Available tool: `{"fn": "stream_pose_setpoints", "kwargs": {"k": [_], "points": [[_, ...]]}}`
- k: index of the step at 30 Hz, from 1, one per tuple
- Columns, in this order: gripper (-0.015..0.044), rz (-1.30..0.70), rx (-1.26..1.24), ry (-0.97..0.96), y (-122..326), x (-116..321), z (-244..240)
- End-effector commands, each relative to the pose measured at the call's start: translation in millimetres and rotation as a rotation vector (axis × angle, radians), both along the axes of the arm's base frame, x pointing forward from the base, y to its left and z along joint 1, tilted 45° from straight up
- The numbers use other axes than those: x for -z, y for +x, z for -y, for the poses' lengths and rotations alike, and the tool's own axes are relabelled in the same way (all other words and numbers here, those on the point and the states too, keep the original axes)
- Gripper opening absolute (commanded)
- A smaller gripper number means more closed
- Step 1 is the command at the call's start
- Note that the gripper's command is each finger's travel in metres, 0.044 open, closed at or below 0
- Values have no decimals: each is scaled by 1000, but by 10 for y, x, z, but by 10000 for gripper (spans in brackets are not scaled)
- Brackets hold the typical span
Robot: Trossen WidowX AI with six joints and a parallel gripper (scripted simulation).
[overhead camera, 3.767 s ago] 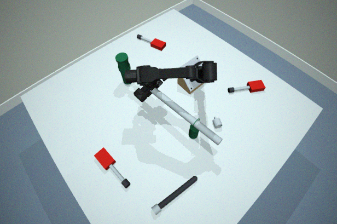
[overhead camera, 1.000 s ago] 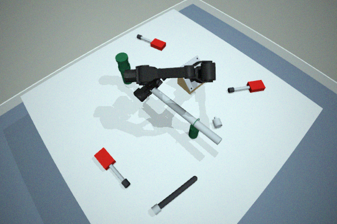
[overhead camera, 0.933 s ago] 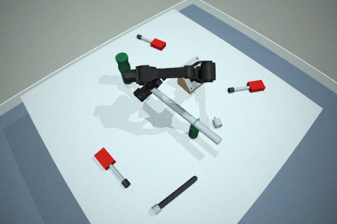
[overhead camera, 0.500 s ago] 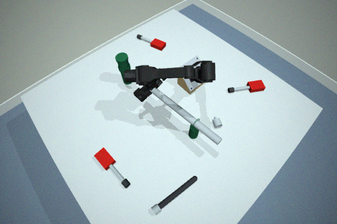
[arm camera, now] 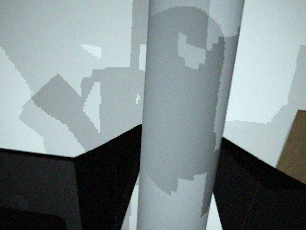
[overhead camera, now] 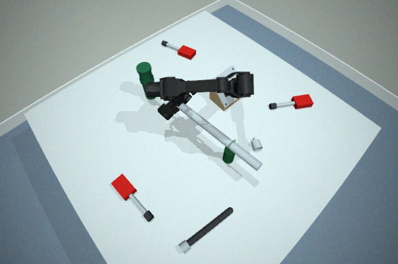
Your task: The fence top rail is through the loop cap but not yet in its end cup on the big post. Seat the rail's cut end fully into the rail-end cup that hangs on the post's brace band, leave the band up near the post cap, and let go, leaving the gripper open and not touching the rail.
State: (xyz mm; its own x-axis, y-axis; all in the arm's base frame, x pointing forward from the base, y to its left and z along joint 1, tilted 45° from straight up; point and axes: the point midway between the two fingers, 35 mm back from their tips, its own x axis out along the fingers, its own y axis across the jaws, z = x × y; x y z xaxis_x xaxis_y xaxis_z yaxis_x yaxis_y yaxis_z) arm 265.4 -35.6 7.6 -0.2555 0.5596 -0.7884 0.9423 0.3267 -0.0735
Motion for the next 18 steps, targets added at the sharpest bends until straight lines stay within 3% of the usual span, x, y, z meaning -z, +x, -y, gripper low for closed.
{"fn": "stream_pose_setpoints", "kwargs": {"k": [1,18], "points": [[0,14,4,-14,40,0,66],[0,-5,-4,4,1,1,1]]}}
